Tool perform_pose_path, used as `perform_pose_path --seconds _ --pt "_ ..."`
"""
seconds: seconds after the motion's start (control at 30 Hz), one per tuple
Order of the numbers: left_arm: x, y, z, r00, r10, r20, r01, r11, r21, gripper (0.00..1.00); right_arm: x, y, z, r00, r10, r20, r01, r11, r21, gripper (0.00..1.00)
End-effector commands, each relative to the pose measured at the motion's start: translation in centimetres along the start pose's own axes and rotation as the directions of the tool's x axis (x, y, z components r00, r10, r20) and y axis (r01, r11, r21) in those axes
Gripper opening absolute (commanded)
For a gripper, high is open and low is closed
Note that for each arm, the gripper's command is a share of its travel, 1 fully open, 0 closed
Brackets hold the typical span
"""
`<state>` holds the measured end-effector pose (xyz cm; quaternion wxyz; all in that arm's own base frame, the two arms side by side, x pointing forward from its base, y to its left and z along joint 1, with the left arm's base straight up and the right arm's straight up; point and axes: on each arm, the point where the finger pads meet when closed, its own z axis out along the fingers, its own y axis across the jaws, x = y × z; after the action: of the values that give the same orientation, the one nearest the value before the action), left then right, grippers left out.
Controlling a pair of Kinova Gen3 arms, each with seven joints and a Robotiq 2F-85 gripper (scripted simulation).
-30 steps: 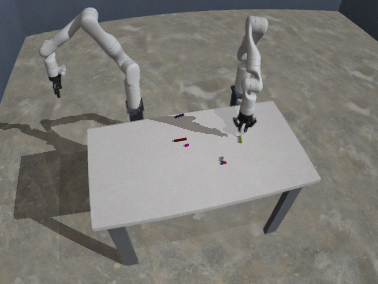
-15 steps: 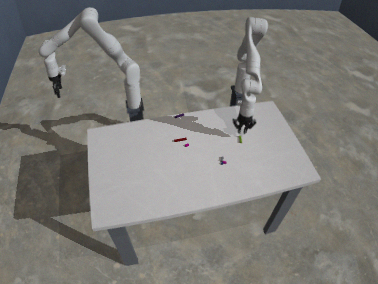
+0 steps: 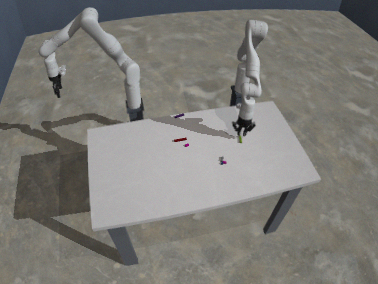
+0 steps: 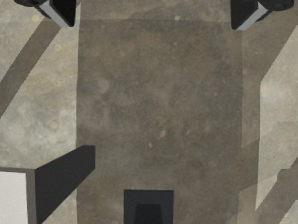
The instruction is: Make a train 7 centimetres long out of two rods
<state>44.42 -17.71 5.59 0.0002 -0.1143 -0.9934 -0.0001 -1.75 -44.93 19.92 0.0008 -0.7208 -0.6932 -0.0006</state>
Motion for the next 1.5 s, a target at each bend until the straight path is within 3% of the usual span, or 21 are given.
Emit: perform_pose_path --seconds 0.0,0.5,1.47 --pt "-0.1 0.0 0.1 1.000 0.000 0.002 0.000 1.000 0.000 0.317 0.0 0.0 -0.1 1.000 0.000 0.002 0.000 1.000 0.000 1.000" --pt "-0.1 0.0 1.7 1.000 0.000 0.002 0.000 1.000 0.000 0.317 0.0 0.0 -0.1 1.000 0.000 0.002 0.000 1.000 0.000 1.000" --pt "-0.1 0.0 1.9 1.000 0.000 0.002 0.000 1.000 0.000 0.317 0.0 0.0 -0.1 1.000 0.000 0.002 0.000 1.000 0.000 1.000"
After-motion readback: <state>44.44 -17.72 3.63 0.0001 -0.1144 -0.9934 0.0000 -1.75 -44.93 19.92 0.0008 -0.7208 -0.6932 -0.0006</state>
